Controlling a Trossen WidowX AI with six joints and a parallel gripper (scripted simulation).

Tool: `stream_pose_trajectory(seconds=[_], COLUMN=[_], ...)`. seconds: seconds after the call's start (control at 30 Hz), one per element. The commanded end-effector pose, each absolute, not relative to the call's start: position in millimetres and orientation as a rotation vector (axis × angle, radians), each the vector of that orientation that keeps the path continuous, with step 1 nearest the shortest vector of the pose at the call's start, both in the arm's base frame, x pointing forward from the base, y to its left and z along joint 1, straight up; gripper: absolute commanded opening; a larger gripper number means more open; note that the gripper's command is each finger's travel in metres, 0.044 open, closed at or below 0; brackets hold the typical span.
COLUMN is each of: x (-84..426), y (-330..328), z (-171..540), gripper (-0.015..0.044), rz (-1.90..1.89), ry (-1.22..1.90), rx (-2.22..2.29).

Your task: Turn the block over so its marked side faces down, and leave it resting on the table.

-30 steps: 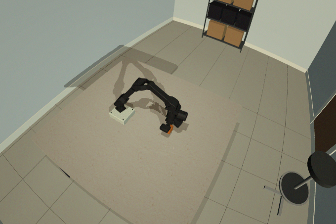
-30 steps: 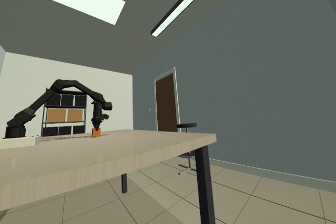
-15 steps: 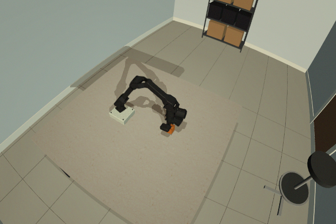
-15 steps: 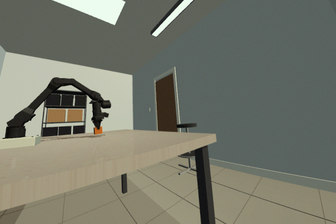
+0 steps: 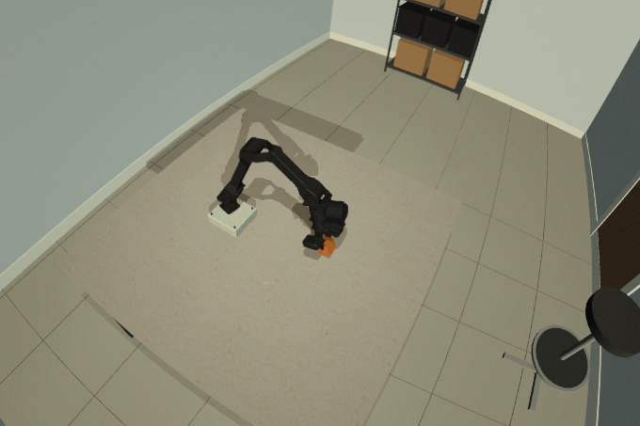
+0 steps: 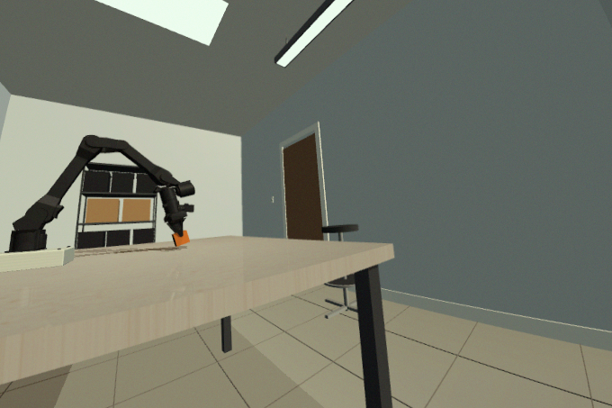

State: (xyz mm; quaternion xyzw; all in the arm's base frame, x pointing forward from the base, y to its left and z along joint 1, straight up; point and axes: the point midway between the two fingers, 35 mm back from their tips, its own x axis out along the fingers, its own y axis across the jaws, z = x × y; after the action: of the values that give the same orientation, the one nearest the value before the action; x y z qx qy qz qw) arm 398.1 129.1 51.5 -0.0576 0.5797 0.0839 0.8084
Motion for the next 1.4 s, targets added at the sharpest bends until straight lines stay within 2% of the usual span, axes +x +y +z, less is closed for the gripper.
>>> stream_pose_trajectory(seconds=[0.0,0.6,1.37], x=[395.9,390.3,398.9], y=[128.4,126.7,130.1], z=[53.1,52.8,21.3], gripper=[0.0000,0.0000,0.0000], rz=[0.180,0.185,0.196], ry=[1.169,1.003,0.644], rx=[-0.117,-0.096,-0.064])
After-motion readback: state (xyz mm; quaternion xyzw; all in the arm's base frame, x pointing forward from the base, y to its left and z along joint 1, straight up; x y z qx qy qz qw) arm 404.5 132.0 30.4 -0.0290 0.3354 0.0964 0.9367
